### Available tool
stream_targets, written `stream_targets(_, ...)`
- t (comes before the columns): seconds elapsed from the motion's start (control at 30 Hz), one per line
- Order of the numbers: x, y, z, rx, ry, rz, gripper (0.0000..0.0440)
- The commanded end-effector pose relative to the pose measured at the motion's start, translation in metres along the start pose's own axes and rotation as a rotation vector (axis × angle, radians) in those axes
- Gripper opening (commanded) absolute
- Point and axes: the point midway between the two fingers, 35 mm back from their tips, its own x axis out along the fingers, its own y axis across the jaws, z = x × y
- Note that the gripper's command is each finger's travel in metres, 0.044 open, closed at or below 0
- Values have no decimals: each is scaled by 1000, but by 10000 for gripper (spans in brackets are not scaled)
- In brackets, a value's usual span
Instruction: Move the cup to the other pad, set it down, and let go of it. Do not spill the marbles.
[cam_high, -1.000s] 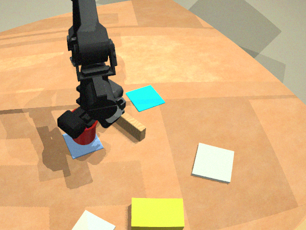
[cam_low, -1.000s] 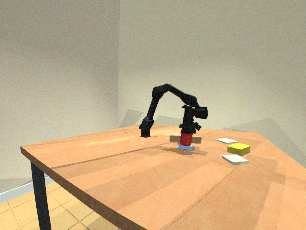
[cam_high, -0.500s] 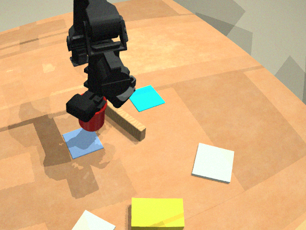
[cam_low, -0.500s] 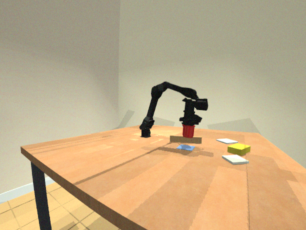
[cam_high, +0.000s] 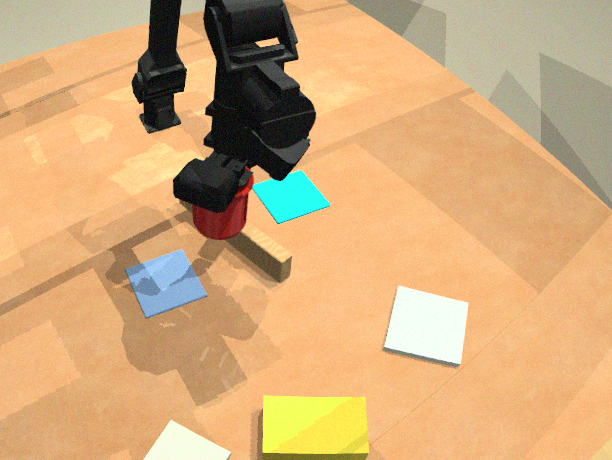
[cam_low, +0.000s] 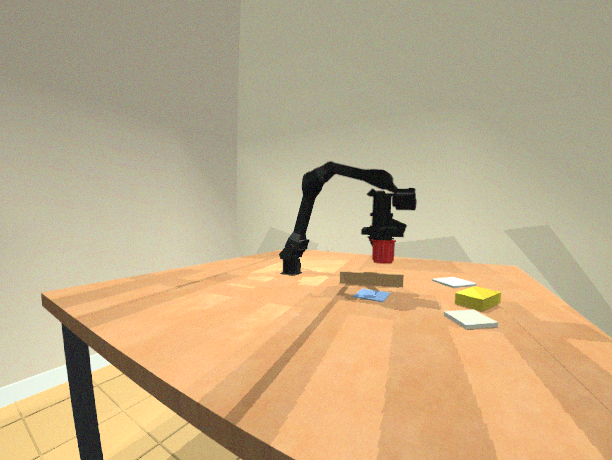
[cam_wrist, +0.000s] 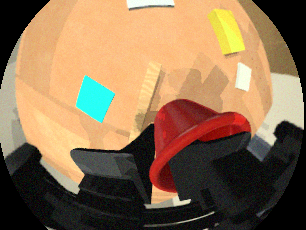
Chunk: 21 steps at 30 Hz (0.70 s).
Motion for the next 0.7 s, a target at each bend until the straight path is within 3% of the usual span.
stream_targets(0.0,-6,10,9,-18,-21,-10,0)
stream_targets(0.67,-13,72,52,-129,-92,-40,0)
